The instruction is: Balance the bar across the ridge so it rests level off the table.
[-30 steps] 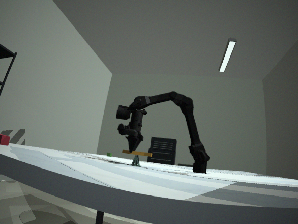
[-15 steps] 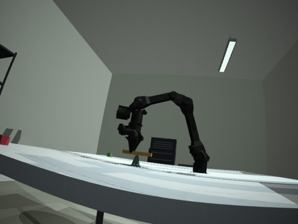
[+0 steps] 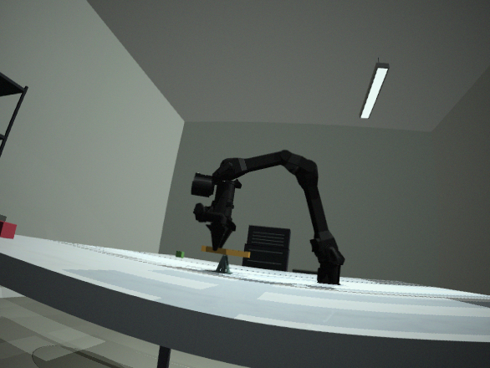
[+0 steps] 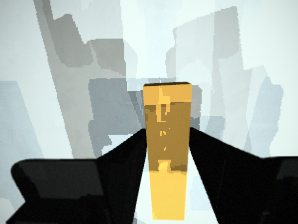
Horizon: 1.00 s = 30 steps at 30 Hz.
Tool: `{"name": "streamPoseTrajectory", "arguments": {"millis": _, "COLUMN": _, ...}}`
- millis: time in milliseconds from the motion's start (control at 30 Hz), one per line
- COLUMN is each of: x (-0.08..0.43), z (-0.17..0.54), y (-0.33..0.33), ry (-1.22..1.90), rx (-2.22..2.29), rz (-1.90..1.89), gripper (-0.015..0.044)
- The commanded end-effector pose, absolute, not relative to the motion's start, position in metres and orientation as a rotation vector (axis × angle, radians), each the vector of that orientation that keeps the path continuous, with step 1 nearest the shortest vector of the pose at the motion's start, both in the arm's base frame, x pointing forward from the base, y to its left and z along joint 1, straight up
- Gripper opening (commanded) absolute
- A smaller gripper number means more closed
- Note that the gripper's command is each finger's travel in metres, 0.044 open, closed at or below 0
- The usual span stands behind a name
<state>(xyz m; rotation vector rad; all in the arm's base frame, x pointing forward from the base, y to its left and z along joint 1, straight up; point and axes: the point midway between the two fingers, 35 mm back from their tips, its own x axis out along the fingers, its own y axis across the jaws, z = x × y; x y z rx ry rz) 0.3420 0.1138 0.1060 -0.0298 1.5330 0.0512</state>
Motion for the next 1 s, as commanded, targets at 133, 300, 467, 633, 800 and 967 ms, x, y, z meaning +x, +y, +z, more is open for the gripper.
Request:
{"name": "streamPoseTrajectory", "arguments": {"millis": 133, "x": 0.3419, "z": 0.1059, "y": 0.1138, "ry": 1.533, "rx": -0.030, "rz": 0.051, "gripper": 0.0170}}
{"name": "streamPoseTrajectory", "arguments": {"millis": 300, "x": 0.3419, "z": 0.1059, "y": 0.1138, "ry": 1.533, "rx": -0.030, "rz": 0.051, "gripper": 0.0171}}
{"name": "streamPoseTrajectory", "arguments": {"millis": 467, "x": 0.3419, "z": 0.1059, "y": 0.1138, "ry": 1.533, "rx": -0.030, "rz": 0.051, "gripper": 0.0172}}
{"name": "streamPoseTrajectory", "arguments": {"millis": 633, "x": 0.3419, "z": 0.1059, "y": 0.1138, "ry": 1.533, "rx": -0.030, "rz": 0.051, "gripper": 0.0173}}
{"name": "streamPoseTrajectory", "arguments": {"millis": 800, "x": 0.3419, "z": 0.1059, "y": 0.1138, "ry": 1.533, "rx": -0.030, "rz": 0.051, "gripper": 0.0185}}
{"name": "streamPoseTrajectory", "arguments": {"millis": 967, "x": 0.3419, "z": 0.1059, "y": 0.1138, "ry": 1.533, "rx": -0.030, "rz": 0.051, "gripper": 0.0185}}
